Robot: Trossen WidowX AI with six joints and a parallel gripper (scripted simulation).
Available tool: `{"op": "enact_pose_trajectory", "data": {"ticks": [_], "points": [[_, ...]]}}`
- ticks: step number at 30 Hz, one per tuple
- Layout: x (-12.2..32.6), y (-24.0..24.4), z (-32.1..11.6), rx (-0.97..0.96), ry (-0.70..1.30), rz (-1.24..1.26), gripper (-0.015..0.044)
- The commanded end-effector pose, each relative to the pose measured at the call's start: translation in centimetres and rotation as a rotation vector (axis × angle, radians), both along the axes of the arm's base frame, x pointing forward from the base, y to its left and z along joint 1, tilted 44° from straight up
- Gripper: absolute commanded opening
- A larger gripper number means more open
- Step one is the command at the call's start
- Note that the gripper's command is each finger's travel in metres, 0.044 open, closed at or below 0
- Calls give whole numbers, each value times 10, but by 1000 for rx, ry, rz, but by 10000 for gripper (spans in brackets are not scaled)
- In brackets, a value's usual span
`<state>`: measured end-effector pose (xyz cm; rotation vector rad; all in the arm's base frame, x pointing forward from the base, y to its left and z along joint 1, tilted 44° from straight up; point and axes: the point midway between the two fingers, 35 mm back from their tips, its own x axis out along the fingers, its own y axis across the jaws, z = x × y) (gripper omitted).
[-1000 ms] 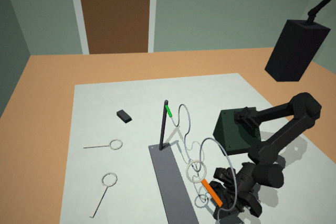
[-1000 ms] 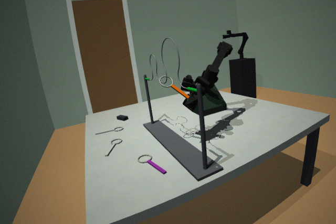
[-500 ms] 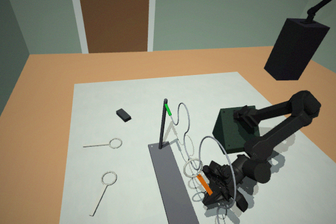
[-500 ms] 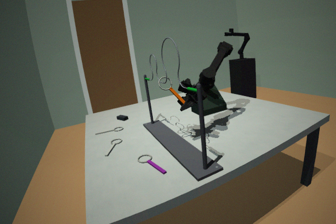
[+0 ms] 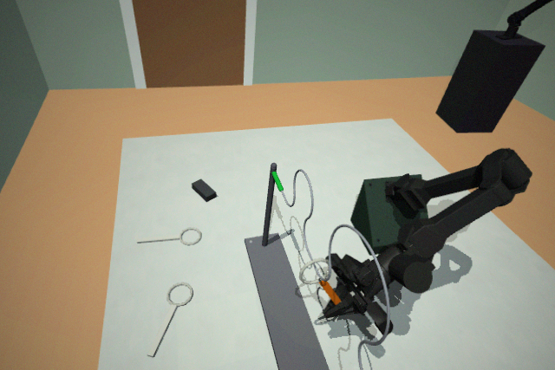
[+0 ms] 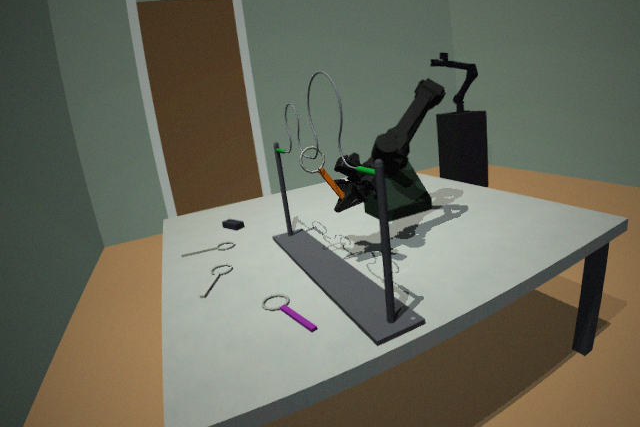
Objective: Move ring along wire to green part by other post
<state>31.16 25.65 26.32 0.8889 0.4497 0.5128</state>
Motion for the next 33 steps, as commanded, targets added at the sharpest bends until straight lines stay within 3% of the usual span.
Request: {"op": "enact_pose_trajectory", "data": {"ticks": [1, 33], "points": [[1, -10, -7, -56, -15, -5, -150], [9, -45, -44, -216, -41, -16, -150]]}}
